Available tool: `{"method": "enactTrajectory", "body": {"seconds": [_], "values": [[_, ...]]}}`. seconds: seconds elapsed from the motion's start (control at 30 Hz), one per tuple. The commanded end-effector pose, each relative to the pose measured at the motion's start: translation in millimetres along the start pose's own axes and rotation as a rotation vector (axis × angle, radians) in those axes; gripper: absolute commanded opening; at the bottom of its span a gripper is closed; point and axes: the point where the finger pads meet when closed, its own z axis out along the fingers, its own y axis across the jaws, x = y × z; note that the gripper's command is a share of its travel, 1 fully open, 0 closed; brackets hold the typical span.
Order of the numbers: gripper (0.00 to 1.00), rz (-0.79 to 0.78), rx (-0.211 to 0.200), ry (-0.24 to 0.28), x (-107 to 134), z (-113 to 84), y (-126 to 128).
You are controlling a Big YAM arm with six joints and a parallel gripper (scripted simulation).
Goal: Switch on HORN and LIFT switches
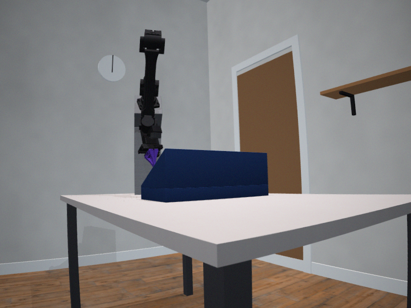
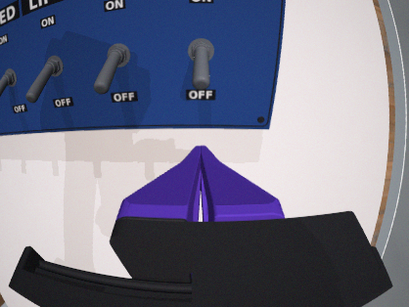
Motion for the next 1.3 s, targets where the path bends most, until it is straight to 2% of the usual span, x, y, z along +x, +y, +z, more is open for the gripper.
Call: {"method": "enactTrajectory", "body": {"seconds": [0.0,0.17,0.27,0.33,0.57,1.27], "values": [[0.00,0.015,-0.013,0.014,5.7,10.3,7.1],[0.00,0.014,-0.012,0.014,5.9,25.9,6.8],[0.00,0.011,-0.003,0.001,3.3,28.2,2.7],[0.00,0.014,-0.013,0.014,5.8,33.4,7.4],[0.00,0.013,-0.006,0.010,5.6,43.3,4.0],[0.00,0.012,-0.007,0.006,4.1,43.2,4.8]]}}
